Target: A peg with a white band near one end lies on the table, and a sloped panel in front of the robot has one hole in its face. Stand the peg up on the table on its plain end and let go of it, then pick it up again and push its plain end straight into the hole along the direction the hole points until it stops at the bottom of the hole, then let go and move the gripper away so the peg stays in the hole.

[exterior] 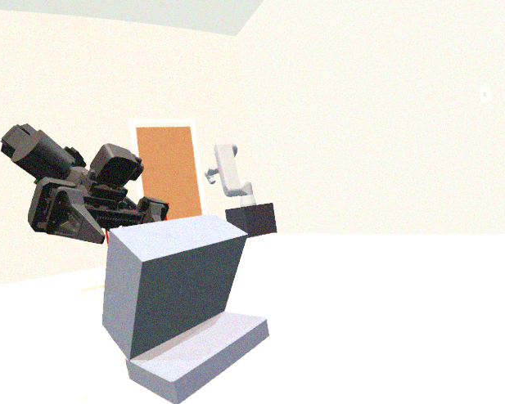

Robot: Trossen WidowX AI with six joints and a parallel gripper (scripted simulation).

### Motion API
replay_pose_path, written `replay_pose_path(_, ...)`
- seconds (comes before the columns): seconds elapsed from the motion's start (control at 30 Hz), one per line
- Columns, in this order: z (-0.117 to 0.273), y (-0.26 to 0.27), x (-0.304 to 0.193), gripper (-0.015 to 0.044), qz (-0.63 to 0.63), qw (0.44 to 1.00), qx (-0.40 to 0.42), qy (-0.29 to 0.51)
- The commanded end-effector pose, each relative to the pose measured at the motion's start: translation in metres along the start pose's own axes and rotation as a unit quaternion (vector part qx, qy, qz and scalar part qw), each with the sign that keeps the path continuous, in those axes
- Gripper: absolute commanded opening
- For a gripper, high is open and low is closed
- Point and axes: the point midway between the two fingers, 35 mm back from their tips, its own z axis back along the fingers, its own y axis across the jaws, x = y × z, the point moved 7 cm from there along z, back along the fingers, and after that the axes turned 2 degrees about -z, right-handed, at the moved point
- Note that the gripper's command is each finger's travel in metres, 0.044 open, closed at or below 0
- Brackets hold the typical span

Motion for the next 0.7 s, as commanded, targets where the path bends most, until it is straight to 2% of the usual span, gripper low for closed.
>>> replay_pose_path(0.0, 0.004, -0.001, 0.0, 0.044, -0.002, 1.0, -0.002, 0.001)
replay_pose_path(0.67, 0.022, -0.003, 0.002, 0.044, -0.001, 1.0, -0.001, 0.001)
